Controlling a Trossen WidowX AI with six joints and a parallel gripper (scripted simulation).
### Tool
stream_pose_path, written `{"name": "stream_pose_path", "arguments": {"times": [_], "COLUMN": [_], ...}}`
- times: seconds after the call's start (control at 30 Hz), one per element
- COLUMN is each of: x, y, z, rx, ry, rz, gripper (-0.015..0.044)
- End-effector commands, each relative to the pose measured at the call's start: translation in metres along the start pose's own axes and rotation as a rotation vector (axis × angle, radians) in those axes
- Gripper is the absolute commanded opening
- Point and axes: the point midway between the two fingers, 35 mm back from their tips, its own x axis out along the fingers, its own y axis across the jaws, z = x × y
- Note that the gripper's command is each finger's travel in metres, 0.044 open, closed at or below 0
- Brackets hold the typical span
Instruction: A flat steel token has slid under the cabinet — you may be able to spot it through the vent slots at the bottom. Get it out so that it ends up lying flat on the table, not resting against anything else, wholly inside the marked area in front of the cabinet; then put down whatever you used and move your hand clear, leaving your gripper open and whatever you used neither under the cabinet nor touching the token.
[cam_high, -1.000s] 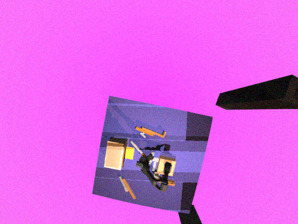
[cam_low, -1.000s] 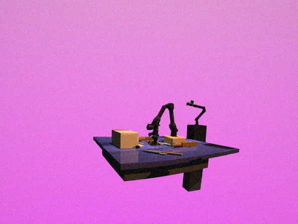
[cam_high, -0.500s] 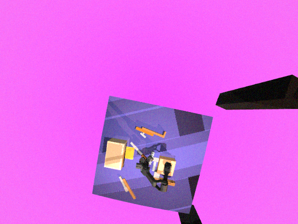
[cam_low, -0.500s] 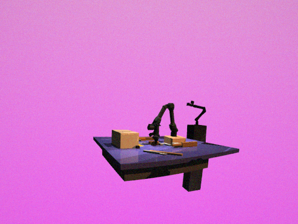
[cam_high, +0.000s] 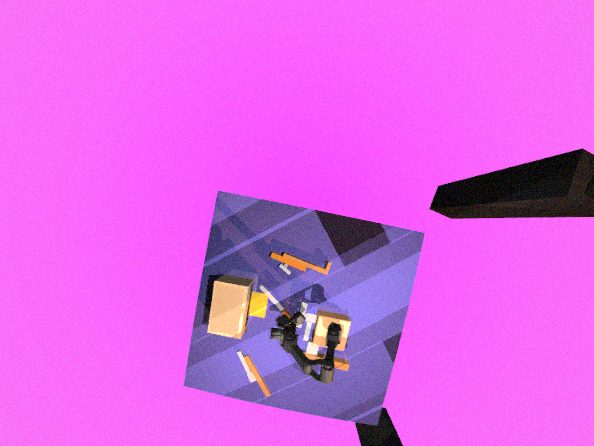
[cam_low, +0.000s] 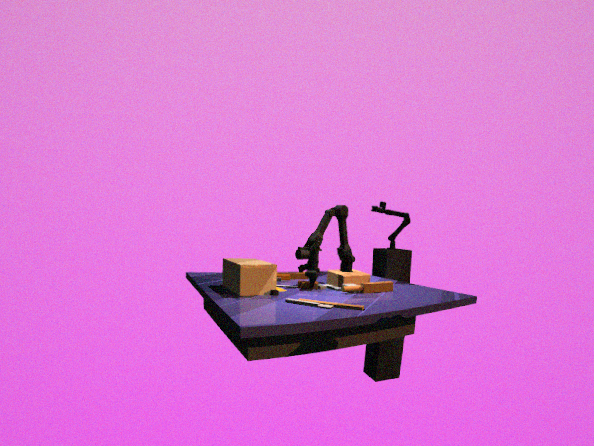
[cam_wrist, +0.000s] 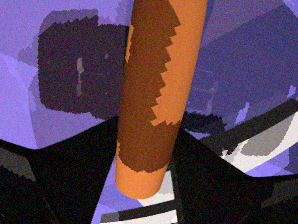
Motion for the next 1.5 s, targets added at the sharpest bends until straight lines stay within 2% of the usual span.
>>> {"name": "stream_pose_path", "arguments": {"times": [0.0,1.47], "x": [-0.002,-0.002], "y": [0.005,0.039], "z": [-0.002,-0.031], "rx": [-0.001,-0.001], "ry": [-0.002,0.000], "rz": [0.006,0.009], "gripper": [0.0000,0.0000]}}
